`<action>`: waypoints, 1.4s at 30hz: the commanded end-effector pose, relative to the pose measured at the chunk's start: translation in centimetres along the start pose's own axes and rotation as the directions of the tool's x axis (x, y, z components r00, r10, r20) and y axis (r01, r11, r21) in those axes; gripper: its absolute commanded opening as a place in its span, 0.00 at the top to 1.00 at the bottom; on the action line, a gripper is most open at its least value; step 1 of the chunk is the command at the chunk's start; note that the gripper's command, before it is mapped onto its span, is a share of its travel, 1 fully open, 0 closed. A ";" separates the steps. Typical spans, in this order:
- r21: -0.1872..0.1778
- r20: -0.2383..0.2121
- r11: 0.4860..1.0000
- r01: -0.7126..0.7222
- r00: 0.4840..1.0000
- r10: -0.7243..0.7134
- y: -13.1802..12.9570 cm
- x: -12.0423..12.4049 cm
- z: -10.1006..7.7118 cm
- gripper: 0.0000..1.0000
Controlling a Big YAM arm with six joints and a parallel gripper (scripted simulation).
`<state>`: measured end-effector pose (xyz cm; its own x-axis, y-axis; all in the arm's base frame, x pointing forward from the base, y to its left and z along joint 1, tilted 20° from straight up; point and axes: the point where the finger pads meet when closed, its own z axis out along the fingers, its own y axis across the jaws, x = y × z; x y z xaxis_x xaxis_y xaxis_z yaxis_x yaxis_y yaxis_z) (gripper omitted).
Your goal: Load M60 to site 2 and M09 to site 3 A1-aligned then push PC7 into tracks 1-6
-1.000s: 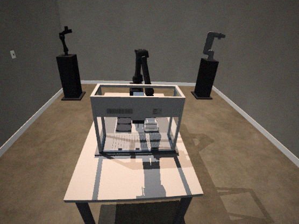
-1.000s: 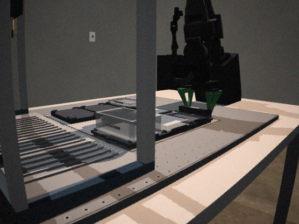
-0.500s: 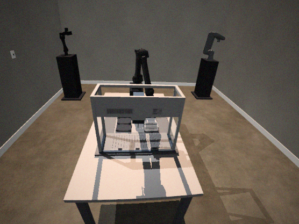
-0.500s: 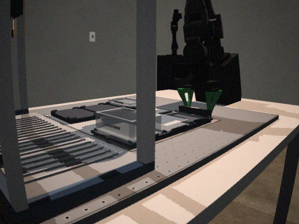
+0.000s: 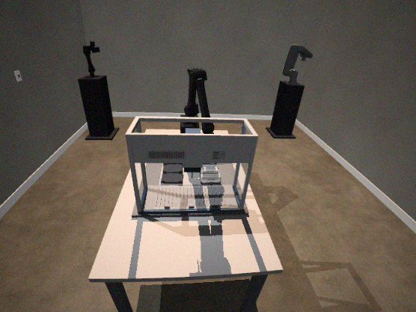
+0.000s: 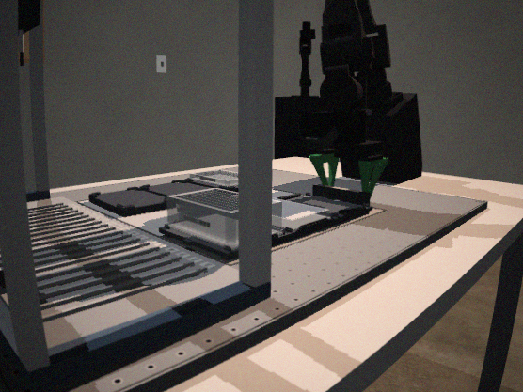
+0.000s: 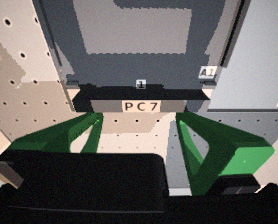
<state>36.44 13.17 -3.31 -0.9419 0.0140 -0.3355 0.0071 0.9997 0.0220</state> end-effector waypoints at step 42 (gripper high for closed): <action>-0.003 0.047 1.000 -0.006 0.999 0.006 0.0 -4.6 0.0 0.20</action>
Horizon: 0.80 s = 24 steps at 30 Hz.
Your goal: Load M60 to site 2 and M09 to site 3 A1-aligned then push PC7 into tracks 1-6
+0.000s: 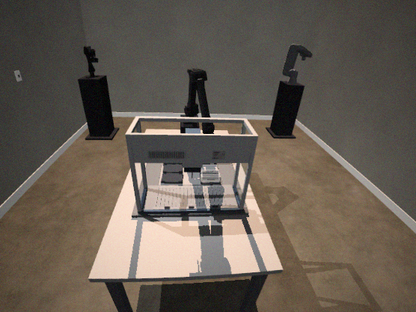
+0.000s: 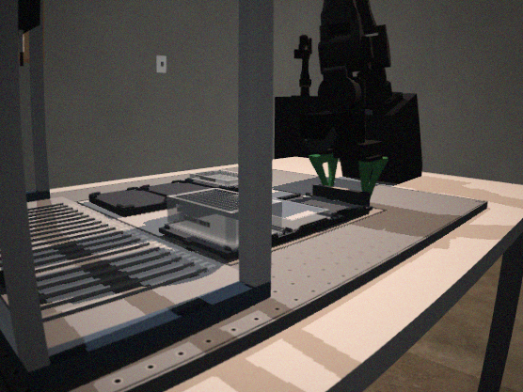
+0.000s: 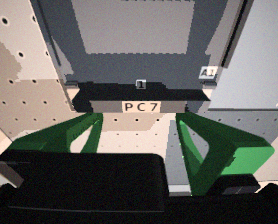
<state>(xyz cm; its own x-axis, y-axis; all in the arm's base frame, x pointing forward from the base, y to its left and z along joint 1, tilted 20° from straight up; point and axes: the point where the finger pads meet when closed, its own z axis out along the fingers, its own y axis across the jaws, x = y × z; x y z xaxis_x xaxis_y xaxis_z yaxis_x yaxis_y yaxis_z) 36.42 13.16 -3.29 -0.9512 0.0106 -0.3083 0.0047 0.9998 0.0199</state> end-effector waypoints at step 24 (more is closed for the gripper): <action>-0.005 0.077 1.000 -0.012 0.997 0.012 0.1 -5.5 -0.2 0.20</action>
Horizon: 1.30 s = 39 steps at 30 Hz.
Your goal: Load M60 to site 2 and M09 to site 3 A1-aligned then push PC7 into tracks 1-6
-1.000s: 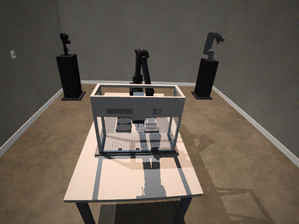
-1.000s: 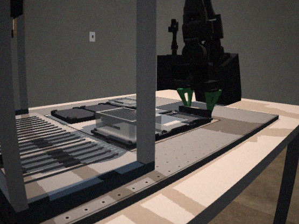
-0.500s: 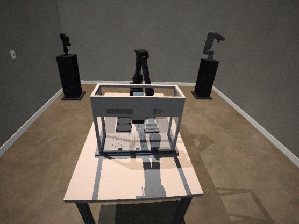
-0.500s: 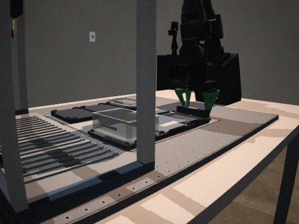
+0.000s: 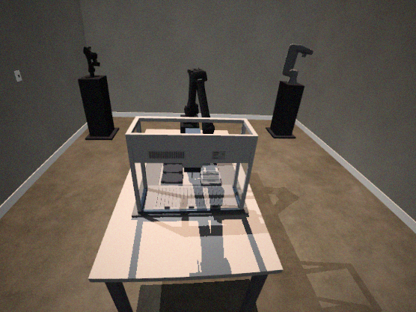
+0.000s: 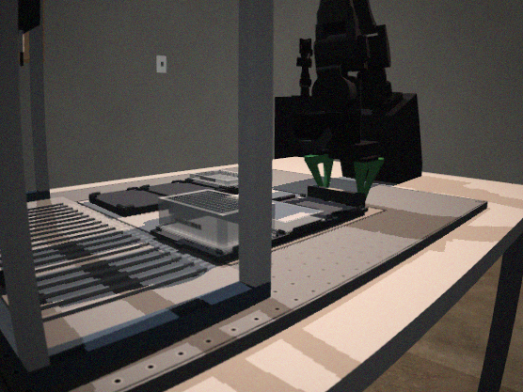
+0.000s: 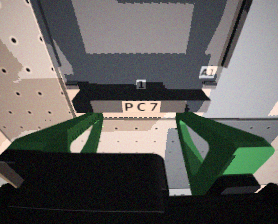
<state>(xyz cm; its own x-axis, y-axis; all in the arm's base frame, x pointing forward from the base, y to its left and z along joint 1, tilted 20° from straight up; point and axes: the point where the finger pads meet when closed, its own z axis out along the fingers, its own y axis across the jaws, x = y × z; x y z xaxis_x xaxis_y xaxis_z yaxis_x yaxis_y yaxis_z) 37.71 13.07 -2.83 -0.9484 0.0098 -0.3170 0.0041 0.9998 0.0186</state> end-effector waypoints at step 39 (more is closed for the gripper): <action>-0.006 0.069 1.000 -0.014 0.997 0.015 0.4 -5.6 -0.3 0.20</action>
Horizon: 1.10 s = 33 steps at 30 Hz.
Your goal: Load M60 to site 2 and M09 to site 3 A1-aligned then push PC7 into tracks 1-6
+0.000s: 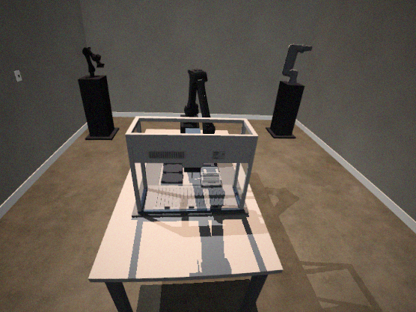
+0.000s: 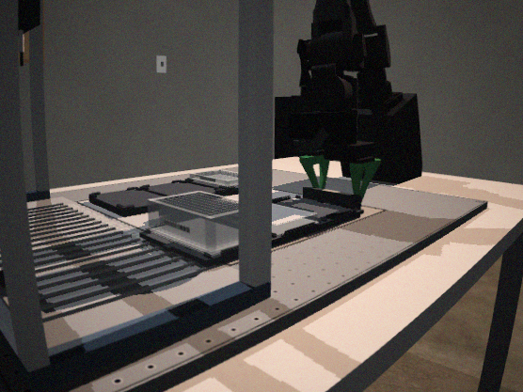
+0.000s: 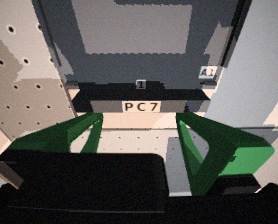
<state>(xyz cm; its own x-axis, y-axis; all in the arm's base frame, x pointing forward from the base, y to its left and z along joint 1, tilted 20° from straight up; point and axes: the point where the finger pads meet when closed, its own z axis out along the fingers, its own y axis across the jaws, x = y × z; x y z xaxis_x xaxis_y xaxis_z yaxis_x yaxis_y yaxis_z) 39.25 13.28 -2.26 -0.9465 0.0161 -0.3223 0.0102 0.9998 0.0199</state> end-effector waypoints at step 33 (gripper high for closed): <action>-0.009 0.064 1.000 -0.006 0.998 0.007 0.2 -5.1 -0.3 0.20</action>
<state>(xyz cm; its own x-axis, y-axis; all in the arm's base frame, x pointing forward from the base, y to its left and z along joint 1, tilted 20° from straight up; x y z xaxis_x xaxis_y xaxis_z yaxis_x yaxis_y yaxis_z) 40.49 13.33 -1.80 -0.9455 0.0156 -0.3252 0.0103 0.9998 0.0182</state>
